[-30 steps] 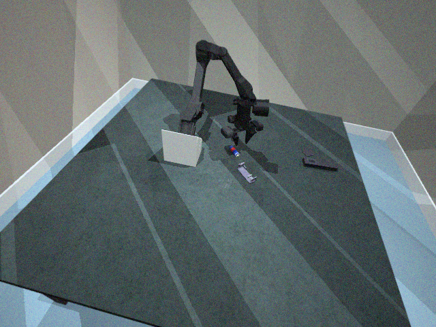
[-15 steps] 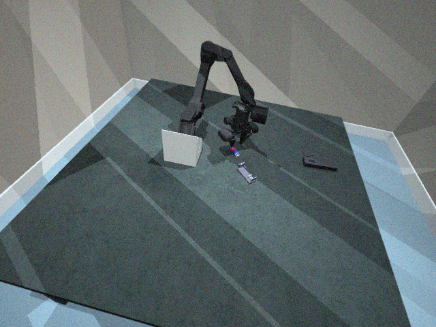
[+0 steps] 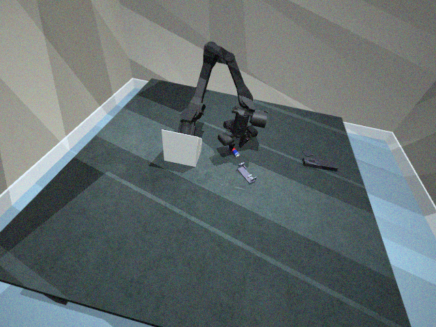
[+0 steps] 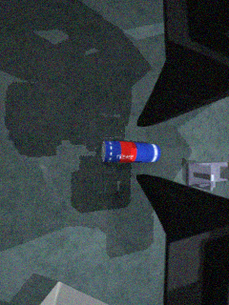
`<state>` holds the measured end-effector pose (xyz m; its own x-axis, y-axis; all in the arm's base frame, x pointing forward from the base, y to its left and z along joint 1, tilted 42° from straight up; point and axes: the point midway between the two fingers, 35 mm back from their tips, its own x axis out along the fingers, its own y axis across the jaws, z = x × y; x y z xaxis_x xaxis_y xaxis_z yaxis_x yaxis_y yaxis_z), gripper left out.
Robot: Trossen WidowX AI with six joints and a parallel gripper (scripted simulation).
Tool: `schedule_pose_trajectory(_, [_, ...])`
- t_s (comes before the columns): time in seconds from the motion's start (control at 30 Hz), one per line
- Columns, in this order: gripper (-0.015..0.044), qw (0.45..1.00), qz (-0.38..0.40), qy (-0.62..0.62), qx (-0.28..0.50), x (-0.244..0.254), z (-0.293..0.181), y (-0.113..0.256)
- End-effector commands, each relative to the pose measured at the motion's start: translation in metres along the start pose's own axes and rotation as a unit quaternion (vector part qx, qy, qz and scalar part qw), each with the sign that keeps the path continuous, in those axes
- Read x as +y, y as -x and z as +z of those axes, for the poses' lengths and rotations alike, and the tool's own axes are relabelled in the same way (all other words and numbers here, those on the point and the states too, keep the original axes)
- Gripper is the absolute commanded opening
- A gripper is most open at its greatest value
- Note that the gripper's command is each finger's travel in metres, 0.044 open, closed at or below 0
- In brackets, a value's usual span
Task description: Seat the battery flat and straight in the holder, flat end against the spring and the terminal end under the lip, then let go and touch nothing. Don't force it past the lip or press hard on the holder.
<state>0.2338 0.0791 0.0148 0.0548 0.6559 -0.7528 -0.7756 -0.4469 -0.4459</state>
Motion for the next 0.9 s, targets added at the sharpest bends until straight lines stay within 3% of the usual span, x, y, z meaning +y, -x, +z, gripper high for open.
schedule_pose_trajectory(0.0, [0.0239,1.000,0.000,-0.004,-0.004,0.001,0.001,-0.009])
schedule_pose_trajectory(0.43, [0.0239,1.000,-0.001,-0.004,-0.005,0.002,0.003,-0.026])
schedule_pose_trajectory(0.63, [0.0082,1.000,-0.001,-0.004,-0.005,0.002,0.003,-0.026])
schedule_pose_trajectory(0.87, [0.0077,1.000,-0.001,-0.004,-0.005,0.002,0.003,-0.026])
